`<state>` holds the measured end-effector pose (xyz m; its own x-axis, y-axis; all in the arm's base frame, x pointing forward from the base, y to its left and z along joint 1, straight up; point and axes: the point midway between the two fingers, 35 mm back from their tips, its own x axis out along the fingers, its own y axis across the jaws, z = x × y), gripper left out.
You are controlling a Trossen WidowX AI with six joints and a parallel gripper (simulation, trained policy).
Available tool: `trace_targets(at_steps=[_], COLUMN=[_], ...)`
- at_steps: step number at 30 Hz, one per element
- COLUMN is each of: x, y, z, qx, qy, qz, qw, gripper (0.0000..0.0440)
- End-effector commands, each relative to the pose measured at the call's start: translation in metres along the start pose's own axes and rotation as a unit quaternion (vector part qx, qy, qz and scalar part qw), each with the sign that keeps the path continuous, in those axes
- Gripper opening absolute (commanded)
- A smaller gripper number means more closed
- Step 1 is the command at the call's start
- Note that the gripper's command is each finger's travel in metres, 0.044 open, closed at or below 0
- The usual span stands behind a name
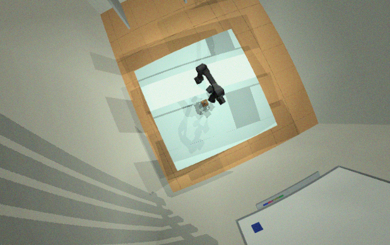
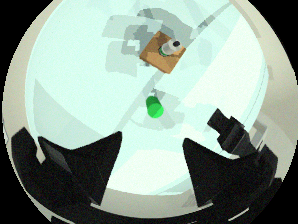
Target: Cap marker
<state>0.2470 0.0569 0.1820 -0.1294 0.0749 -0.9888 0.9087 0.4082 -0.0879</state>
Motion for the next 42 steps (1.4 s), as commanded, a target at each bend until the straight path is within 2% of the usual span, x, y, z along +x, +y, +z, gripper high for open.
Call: trace_targets(at_steps=[1,20,42], x=[0.007,0.045,0.097], y=[-0.003,-0.008,-0.007], z=[0.002,0.004,0.005], qx=[-0.002,-0.022,-0.069], qy=[-0.003,-0.008,-0.012], qz=[-0.014,-0.06,-0.071], qw=[1.0,0.998,0.995], gripper=[0.0314,0.0307,0.0281])
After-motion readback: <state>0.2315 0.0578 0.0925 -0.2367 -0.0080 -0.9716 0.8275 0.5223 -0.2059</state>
